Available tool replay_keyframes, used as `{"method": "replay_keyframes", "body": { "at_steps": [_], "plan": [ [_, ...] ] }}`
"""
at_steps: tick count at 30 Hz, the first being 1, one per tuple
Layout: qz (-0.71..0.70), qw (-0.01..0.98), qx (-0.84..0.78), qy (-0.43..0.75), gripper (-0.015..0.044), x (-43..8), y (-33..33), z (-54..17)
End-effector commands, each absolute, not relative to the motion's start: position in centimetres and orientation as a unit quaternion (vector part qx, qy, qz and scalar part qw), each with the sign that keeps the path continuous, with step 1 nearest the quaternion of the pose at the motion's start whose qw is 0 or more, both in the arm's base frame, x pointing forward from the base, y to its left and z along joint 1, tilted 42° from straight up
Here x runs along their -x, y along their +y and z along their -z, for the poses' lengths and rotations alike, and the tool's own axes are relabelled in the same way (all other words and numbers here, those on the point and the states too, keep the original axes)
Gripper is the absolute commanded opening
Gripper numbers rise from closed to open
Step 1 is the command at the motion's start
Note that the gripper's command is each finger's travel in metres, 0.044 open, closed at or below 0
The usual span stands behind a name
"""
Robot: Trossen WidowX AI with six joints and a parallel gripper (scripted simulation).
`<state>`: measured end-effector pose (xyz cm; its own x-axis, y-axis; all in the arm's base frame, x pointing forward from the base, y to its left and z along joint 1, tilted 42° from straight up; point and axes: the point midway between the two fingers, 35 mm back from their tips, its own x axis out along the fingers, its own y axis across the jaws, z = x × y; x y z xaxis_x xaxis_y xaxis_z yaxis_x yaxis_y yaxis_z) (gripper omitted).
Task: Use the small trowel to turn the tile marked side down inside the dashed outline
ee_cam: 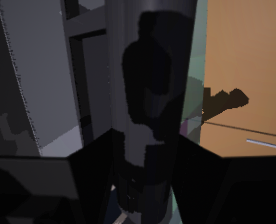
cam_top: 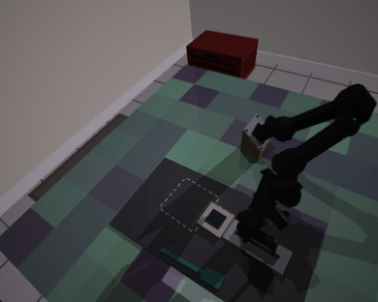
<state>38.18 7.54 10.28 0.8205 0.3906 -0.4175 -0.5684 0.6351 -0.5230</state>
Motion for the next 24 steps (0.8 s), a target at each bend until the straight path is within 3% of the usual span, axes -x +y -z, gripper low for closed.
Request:
{"method": "replay_keyframes", "body": {
  "at_steps": [1,24],
  "plan": [
    [-0.266,0.895,0.333,0.136,0.0000,-38.1,6.8,-9.7],
    [-0.262,0.884,0.359,0.148,0.0000,-37.8,5.0,-8.7]
  ]
}}
